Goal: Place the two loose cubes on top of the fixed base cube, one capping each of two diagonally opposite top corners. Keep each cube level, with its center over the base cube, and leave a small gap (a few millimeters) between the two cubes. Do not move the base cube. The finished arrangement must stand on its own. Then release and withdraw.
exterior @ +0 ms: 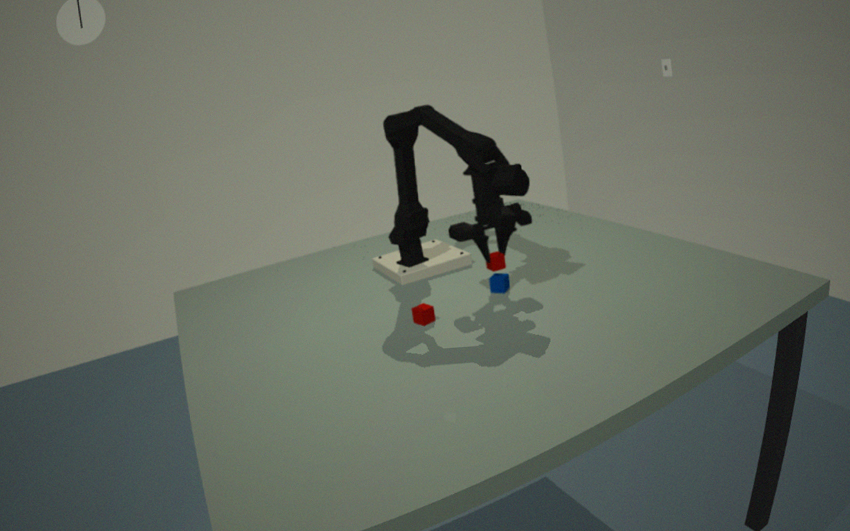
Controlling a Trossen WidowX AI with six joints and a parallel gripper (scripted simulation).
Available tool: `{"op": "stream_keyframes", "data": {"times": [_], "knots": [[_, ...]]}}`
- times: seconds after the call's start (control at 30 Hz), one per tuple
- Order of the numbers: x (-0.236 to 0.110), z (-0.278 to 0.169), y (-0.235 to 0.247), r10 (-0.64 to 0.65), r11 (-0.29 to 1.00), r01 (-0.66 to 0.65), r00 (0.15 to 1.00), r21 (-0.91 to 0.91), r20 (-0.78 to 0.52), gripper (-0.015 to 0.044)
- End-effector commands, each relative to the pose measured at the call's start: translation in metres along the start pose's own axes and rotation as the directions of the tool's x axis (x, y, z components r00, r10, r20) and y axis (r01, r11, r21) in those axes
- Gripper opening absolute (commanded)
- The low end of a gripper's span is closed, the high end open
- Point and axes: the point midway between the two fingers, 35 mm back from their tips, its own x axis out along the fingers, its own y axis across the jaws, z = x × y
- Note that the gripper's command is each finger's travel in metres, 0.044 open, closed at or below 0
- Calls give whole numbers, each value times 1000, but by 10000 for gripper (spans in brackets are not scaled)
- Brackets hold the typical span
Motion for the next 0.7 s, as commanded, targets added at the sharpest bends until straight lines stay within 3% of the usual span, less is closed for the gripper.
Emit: {"op": "stream_keyframes", "data": {"times": [0.0, 0.67], "knots": [[10, -2, -2, -8, 1000, 8, 1000, 6, -10, 105], [13, -2, -2, -8, 1000, 8, 1000, 1, -10, 105]]}}
